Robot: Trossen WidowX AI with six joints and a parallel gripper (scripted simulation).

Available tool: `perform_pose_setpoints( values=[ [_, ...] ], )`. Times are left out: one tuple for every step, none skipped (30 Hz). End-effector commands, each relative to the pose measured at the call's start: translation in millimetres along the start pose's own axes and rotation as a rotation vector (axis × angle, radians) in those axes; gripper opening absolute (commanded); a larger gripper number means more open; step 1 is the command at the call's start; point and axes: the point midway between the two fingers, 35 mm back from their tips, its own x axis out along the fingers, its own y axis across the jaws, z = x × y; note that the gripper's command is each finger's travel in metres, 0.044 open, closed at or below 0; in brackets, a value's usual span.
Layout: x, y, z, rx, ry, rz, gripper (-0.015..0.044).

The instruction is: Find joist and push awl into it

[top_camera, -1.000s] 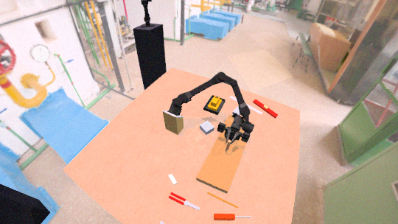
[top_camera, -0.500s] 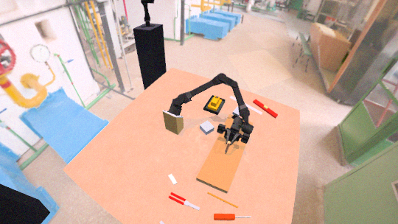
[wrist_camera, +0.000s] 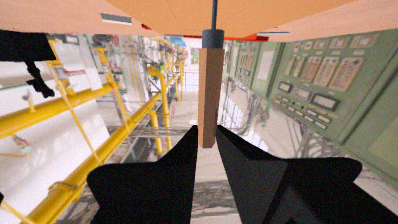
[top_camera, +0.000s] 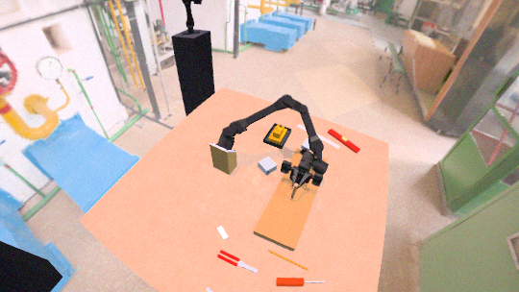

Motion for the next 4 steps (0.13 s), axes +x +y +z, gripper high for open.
perform_pose_setpoints(
  values=[
    [-0.1, 0.0, -0.1, 0.000, 0.000, 0.000, 0.0000],
    [-0.1, 0.0, -0.1, 0.000, 0.000, 0.000, 0.0000],
    [-0.1, 0.0, -0.1, 0.000, 0.000, 0.000, 0.0000],
    [-0.1, 0.0, -0.1, 0.000, 0.000, 0.000, 0.0000]
  ],
)
